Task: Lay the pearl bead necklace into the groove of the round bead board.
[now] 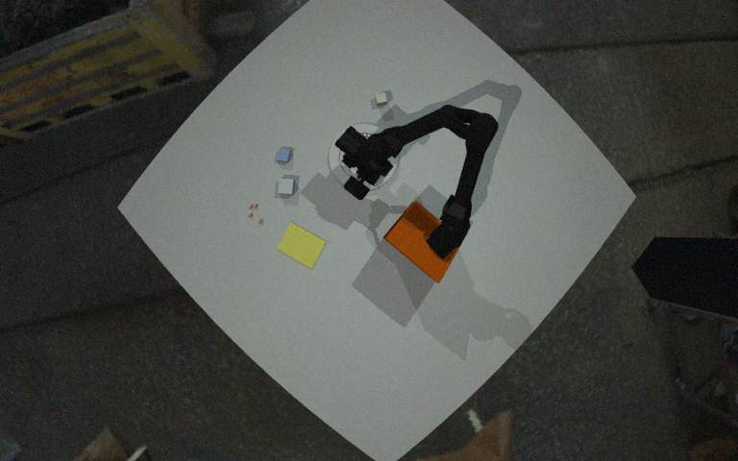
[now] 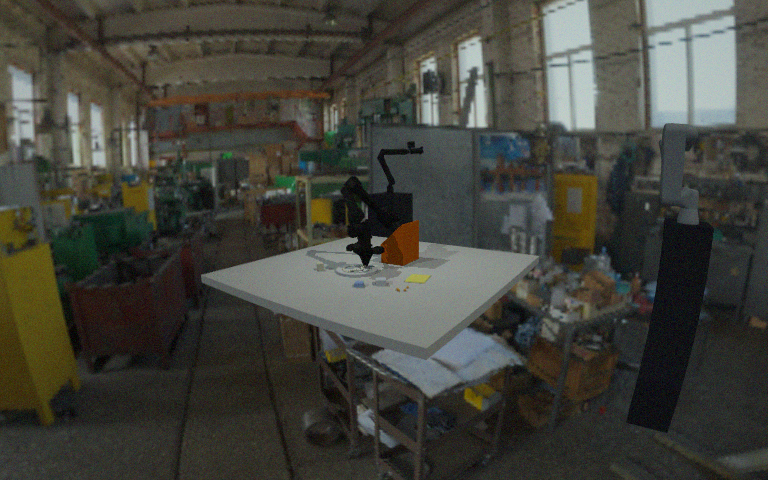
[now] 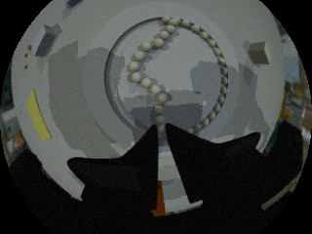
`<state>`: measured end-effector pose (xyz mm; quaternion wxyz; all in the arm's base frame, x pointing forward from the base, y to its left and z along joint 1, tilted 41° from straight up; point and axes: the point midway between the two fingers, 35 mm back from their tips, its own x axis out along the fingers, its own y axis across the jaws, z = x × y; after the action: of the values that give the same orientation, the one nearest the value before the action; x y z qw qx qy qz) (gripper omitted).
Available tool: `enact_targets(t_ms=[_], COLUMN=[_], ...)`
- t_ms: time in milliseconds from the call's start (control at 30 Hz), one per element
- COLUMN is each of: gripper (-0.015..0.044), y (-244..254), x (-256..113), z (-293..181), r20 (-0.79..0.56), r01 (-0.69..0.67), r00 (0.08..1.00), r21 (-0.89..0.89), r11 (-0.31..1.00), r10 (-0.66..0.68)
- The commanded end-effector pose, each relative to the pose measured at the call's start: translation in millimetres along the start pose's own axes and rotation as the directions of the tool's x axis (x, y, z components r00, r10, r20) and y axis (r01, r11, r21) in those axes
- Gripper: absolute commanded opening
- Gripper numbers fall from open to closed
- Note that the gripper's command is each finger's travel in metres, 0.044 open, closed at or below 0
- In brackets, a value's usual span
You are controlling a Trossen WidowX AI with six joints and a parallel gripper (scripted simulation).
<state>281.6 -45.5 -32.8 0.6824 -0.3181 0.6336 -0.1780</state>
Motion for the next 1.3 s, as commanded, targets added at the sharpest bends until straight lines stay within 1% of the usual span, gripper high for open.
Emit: enact_targets(t_ms=[0,367,700,1033,1267], gripper=[0.0000,0.0000,0.0000,0.0000,0.0184], y=[0,1,13,13,12], x=[0,-6,-6,2,-1], z=[0,-1,-8,-8,-7], r20=[0.001,-0.002,-0.002,-0.003,0.004], r01=[0.000,0.002,0.002,0.002,0.000], r00=[1.000,1.000,1.000,1.000,1.000], r21=[0.001,-0.008,-0.008,-0.008,-0.001], r11=[1.000,1.000,1.000,1.000,1.000], r10=[0.000,-0.002,-0.002,-0.002,0.000])
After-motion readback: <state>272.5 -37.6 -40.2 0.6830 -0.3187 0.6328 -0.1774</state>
